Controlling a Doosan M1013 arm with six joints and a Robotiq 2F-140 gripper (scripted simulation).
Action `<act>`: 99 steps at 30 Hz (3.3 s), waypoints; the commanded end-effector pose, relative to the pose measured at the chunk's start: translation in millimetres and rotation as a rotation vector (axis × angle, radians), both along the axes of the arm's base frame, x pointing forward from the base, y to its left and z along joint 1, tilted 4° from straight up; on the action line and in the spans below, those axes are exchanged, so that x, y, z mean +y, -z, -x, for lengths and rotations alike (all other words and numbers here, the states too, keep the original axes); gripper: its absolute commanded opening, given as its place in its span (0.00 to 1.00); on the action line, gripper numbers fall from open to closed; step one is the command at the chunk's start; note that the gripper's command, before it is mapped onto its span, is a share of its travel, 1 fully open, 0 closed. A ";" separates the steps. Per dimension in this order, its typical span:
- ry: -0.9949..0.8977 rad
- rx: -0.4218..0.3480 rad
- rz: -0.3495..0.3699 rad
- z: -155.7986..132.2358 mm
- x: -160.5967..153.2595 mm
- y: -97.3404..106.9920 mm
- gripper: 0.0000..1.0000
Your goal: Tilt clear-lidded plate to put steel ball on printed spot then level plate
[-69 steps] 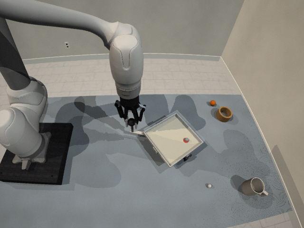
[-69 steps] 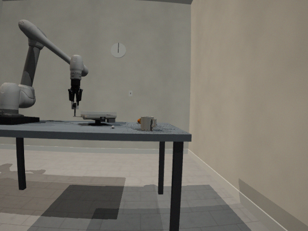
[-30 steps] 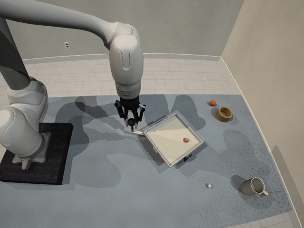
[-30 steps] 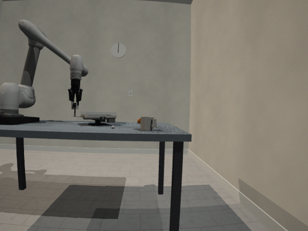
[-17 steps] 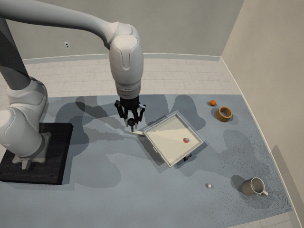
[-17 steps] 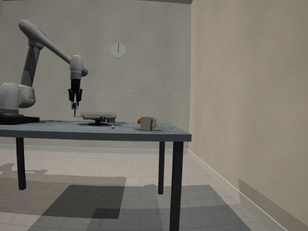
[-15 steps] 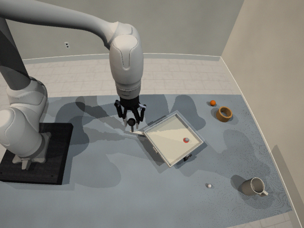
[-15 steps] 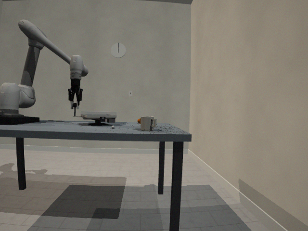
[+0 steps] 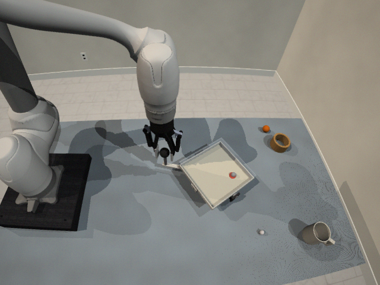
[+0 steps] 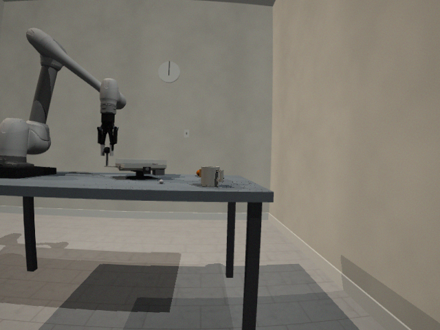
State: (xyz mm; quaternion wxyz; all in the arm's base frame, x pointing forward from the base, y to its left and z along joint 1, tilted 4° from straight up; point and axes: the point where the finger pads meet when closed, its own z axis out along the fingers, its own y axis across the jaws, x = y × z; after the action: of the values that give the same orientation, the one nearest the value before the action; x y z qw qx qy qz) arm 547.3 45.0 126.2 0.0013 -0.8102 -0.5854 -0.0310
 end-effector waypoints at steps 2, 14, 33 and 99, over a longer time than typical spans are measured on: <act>0.000 0.000 0.000 0.0 0.0 -0.1 0.36; 0.000 0.000 0.000 0.0 0.0 -0.1 0.36; 0.000 0.000 0.000 0.3 -0.2 -6.1 0.36; 0.000 0.000 0.000 2.9 -2.3 -60.0 1.00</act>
State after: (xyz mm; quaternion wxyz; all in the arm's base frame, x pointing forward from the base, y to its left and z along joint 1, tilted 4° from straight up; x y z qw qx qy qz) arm 544.3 42.7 186.1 0.0013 -0.8102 -0.5854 -0.0311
